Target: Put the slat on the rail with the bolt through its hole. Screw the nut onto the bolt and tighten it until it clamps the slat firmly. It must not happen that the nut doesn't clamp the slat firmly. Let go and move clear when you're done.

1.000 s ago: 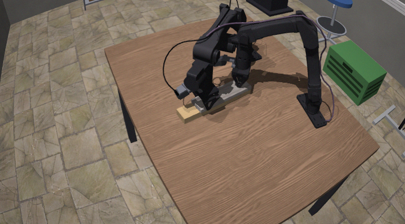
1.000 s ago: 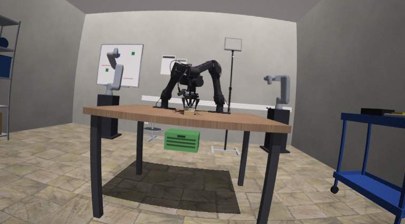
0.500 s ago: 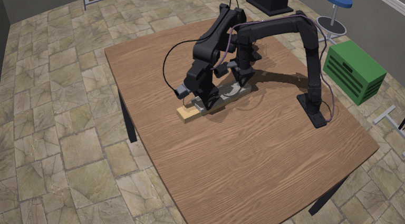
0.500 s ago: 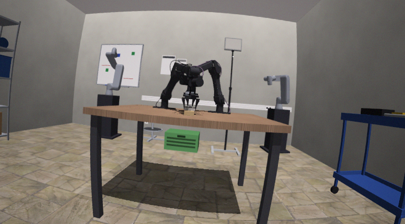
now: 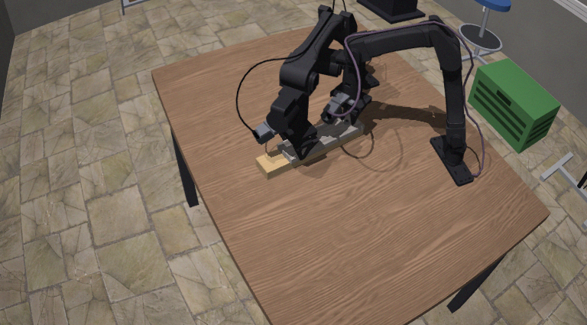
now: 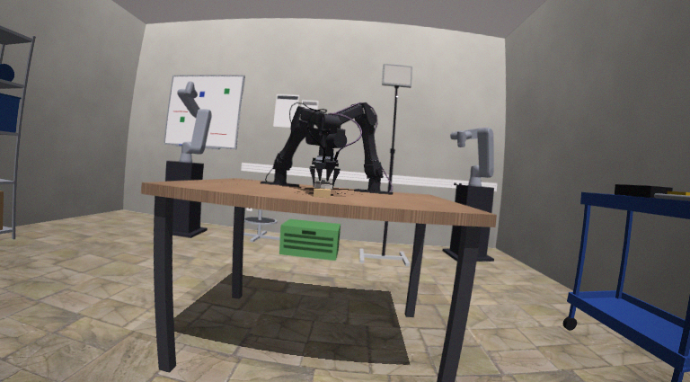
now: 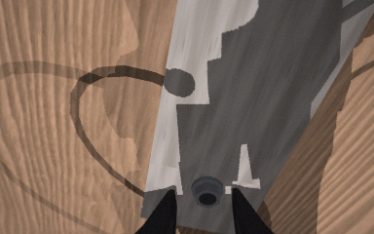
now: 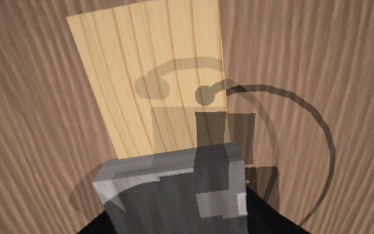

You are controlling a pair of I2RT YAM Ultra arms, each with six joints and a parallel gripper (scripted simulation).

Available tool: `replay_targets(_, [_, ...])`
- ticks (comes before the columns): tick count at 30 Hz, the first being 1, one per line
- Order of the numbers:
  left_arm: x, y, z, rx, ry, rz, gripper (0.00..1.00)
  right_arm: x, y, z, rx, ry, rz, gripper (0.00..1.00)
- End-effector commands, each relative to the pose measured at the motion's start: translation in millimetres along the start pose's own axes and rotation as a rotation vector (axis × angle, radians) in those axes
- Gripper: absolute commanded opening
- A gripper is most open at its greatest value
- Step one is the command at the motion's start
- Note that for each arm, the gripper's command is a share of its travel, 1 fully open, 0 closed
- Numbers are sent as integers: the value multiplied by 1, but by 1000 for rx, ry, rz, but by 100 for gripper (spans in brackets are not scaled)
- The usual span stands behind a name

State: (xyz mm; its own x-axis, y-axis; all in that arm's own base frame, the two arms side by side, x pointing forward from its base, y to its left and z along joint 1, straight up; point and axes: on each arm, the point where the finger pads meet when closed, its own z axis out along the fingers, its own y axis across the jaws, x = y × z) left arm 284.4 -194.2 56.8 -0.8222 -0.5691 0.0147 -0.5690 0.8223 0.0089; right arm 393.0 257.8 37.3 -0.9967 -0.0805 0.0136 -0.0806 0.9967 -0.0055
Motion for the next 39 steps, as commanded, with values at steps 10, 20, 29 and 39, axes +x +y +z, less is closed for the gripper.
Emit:
replay_targets(10, [-4,-4,-9,20,-19,-49,34,-2,1,-6,-7,-13,0,72])
replay_targets(20, [-4,-4,-9,20,-19,-49,34,-2,1,-6,-7,-13,0,72])
replay_targets(29, [-1,-2,-3,11,-4,-42,28,-2,1,-6,-7,-13,0,72])
replay_targets(39, [-1,-2,-3,11,-4,-42,17,-2,1,-6,-7,-13,0,72])
